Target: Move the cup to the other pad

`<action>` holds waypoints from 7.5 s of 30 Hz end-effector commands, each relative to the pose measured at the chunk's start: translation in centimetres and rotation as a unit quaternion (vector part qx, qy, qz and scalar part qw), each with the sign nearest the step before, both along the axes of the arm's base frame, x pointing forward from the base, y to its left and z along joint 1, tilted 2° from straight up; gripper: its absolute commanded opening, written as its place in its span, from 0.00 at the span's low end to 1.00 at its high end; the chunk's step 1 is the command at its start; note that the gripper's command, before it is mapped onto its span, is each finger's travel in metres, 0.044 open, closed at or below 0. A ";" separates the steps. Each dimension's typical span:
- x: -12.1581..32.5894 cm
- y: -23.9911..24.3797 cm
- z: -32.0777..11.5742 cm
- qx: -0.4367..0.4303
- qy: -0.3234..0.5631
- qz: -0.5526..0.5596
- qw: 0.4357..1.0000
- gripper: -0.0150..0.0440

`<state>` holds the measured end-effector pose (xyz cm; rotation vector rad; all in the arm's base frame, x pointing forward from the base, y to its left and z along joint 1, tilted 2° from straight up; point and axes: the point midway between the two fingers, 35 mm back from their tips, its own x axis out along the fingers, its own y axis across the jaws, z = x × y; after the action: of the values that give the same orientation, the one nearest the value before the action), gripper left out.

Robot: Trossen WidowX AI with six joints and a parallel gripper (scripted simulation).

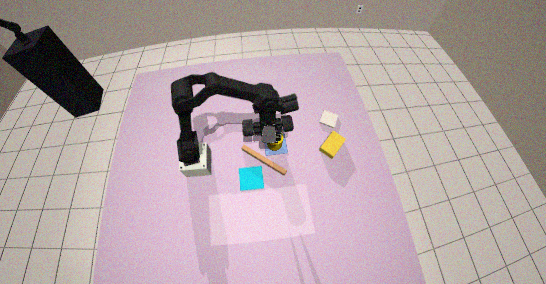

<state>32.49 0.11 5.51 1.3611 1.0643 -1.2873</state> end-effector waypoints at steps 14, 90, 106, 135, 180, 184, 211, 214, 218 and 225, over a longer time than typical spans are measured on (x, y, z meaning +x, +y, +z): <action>0.2 -0.1 -2.9 -0.002 0.001 -0.002 1.000 0.54; -0.5 0.2 -0.5 0.000 0.003 0.000 1.000 0.25; -2.2 -1.3 -0.6 -0.001 0.003 -0.001 1.000 0.25; -7.3 -6.0 -0.8 -0.004 0.004 -0.002 1.000 0.25; -13.6 -11.6 -0.6 -0.007 0.006 -0.002 1.000 0.25; -13.9 -11.8 -0.7 -0.007 0.006 -0.002 1.000 0.25; -13.9 -12.1 -4.7 -0.007 0.007 -0.002 1.000 0.25; -13.9 -12.1 -5.2 -0.007 0.007 -0.002 1.000 0.25; -13.9 -12.1 -5.4 -0.007 0.007 -0.002 1.000 0.25; -14.0 -12.1 -5.1 -0.008 0.008 -0.004 1.000 0.25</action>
<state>18.52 -12.00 0.34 1.3460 1.0587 -1.3113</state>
